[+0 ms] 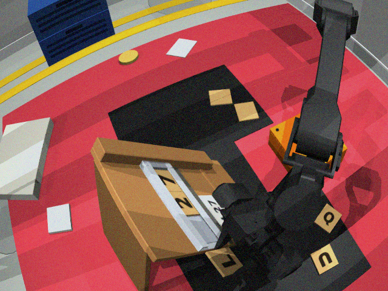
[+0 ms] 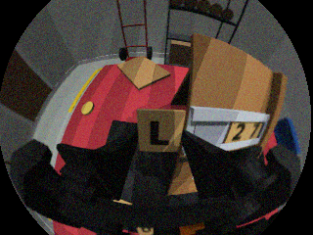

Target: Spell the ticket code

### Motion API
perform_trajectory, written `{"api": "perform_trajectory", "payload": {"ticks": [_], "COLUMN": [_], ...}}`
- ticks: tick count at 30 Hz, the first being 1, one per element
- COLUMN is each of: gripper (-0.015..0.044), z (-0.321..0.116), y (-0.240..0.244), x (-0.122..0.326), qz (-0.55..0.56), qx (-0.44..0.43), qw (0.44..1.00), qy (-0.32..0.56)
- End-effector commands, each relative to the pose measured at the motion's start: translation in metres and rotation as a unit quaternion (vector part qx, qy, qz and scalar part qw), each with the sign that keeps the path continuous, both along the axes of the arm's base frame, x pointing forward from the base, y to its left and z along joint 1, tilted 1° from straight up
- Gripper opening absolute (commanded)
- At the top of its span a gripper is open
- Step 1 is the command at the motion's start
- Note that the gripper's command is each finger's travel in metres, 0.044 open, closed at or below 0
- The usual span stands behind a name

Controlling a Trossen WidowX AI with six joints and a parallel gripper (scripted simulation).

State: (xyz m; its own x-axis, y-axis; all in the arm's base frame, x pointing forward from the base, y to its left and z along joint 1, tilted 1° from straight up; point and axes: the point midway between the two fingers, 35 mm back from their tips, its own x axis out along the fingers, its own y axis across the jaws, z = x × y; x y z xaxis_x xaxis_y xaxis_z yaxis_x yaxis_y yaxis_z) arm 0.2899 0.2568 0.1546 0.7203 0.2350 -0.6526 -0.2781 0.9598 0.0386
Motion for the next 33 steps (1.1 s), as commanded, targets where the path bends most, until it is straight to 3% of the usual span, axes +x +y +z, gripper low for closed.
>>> {"api": "perform_trajectory", "payload": {"ticks": [1,33], "gripper": [0.0,0.0], "z": [-0.002,-0.002], "y": [-0.002,-0.017], "x": [0.0,0.005], "qz": [0.003,0.003], "qx": [-0.003,-0.003], "qw": [1.0,1.0], "qy": [0.001,0.001]}}
